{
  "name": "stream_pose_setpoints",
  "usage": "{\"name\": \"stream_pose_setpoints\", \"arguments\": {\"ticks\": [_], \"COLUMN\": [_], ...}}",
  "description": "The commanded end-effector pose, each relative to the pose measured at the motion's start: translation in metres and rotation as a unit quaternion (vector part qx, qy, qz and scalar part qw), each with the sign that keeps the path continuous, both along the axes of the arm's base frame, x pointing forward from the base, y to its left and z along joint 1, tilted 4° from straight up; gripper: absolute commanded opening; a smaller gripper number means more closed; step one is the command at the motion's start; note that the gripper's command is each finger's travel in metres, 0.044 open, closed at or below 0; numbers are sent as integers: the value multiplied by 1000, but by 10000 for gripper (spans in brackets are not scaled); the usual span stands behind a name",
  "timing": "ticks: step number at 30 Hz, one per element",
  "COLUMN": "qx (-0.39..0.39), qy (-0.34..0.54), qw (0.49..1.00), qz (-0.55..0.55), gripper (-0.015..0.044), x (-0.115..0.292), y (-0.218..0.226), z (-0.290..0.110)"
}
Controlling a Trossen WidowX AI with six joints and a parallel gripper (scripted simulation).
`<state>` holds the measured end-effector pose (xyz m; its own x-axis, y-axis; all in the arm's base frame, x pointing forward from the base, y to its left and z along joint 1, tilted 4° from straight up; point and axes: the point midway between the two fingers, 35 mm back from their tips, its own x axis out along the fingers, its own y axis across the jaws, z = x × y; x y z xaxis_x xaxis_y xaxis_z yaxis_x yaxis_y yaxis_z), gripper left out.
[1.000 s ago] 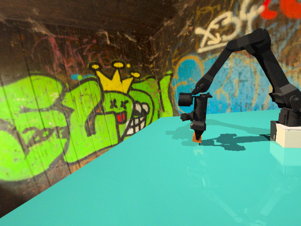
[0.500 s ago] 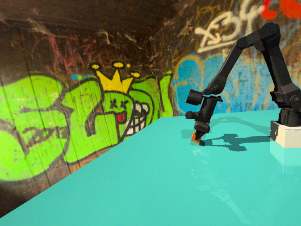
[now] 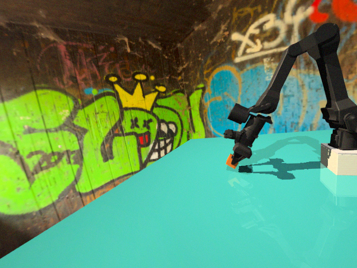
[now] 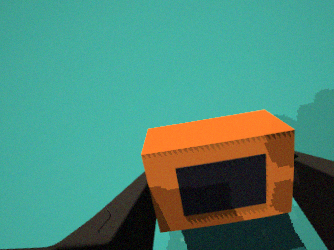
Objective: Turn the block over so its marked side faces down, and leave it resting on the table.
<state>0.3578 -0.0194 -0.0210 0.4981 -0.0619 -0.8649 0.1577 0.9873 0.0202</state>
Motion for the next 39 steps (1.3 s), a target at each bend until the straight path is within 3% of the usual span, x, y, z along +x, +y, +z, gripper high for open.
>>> {"name": "stream_pose_setpoints", "arguments": {"ticks": [1,20,39], "qx": [-5,-28,-45], "qy": [-21,-151,-273], "qw": [1000,988,961], "qz": [-4,-4,-10], "gripper": [0,0,0], "x": [4,12,-6], "y": [-1,0,1], "z": [-7,-35,-29]}}
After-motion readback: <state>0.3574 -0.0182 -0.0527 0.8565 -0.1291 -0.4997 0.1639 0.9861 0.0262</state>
